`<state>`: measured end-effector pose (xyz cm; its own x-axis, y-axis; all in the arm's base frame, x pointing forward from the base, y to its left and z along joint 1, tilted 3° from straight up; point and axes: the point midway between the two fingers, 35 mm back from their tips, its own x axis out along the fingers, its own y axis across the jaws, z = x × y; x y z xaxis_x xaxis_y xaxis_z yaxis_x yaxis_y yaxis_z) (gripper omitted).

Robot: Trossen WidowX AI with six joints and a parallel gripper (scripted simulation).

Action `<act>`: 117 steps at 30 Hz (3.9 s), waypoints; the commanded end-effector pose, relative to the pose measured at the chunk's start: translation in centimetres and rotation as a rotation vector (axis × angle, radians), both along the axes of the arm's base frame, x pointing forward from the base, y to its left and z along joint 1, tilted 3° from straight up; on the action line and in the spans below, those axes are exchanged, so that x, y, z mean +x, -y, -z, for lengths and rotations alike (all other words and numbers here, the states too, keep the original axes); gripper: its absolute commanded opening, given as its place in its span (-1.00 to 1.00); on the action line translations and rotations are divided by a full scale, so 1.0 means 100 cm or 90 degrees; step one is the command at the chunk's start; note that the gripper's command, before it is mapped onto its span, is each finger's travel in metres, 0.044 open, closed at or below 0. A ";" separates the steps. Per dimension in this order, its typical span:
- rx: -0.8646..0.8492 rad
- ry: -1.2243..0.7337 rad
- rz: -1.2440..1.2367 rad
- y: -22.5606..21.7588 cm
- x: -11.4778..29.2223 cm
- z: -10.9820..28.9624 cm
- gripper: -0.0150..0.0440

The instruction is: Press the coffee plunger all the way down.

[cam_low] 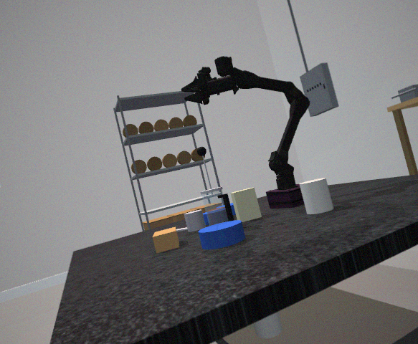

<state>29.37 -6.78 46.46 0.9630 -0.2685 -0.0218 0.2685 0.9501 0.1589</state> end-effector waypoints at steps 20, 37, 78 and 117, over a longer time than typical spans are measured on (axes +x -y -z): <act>-0.094 -0.305 -0.481 -0.196 0.016 0.184 1.00; -0.092 -0.306 -0.475 -0.199 0.024 0.219 1.00; -0.091 -0.304 -0.473 -0.210 0.046 0.233 -0.06; -0.091 -0.304 -0.473 -0.217 0.055 0.292 -0.06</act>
<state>35.14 15.05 20.45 0.8166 0.4055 -0.4107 -0.4253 0.9038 0.0468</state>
